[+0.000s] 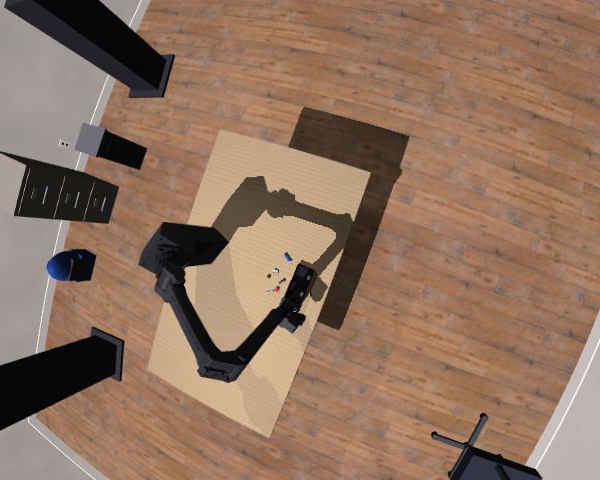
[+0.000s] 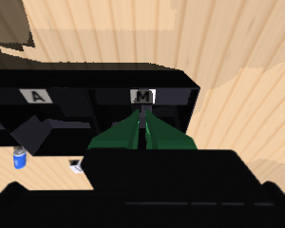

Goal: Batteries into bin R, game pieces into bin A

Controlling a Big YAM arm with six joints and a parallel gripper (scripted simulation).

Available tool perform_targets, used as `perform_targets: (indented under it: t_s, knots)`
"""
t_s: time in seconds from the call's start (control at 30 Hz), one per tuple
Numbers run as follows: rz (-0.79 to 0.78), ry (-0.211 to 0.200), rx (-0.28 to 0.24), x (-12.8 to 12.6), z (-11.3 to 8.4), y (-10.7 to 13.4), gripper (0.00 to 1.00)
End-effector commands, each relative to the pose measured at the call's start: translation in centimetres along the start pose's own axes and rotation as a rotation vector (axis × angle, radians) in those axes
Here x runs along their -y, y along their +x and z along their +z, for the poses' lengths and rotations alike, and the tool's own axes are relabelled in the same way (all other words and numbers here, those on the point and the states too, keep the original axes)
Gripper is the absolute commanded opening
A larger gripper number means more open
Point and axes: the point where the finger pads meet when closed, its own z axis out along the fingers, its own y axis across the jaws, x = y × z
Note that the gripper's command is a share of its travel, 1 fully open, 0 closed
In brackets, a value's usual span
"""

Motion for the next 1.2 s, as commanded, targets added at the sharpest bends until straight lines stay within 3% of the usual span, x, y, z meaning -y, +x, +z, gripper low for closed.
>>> perform_targets:
  t_s: [0.0,0.7,0.97,1.07,1.17]
  knots:
    - [0.004,0.009,0.022,1.0,-1.3,-0.8,0.08]
    - [0.001,-0.003,0.016,-0.2,-4.0,-0.8,0.08]
    - [0.002,-0.003,0.017,-0.3,-7.2,-0.8,0.08]
    - [0.0,-0.003,0.017,-0.4,-7.2,-0.8,0.08]
    - [-0.006,-0.012,-0.017,-0.9,-5.8,0.8,0.08]
